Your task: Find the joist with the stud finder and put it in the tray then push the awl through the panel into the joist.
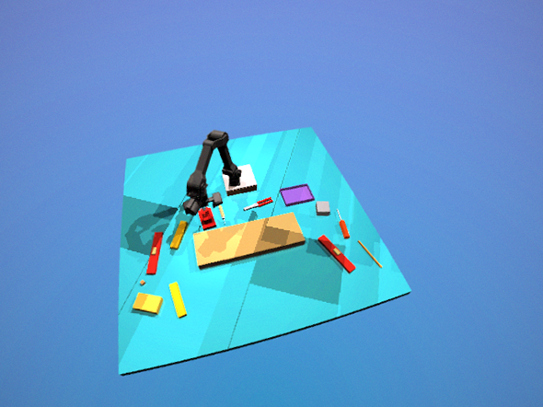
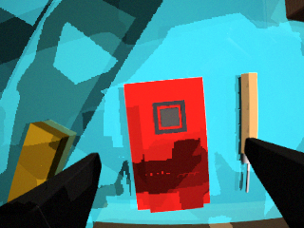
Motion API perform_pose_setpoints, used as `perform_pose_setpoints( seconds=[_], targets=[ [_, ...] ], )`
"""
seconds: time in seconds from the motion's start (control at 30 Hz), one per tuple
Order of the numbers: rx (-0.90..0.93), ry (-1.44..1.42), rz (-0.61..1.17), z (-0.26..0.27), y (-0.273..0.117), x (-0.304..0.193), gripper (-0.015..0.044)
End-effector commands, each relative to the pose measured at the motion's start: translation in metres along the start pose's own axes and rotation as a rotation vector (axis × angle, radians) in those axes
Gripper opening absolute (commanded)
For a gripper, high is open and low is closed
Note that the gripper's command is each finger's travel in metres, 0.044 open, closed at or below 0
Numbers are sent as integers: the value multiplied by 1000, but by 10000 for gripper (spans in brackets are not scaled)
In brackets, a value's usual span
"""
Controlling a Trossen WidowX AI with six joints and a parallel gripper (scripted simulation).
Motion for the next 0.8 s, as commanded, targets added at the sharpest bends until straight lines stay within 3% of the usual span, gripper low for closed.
perform_pose_setpoints(
  seconds=[0.0,0.77],
  targets=[
    [1,1,-4,-1,3,-2,440],
    [1,1,-4,-3,39,-12,440]
  ],
)
Point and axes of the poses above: the point midway between the two fingers, 35 mm back from their tips, its own y axis out along the fingers, its own z axis across the jaws, x = y × z, the point moved 10 cm from there along -y, back along the fingers, and after that the axes turned 12 degrees about y, right-handed, at the moved point
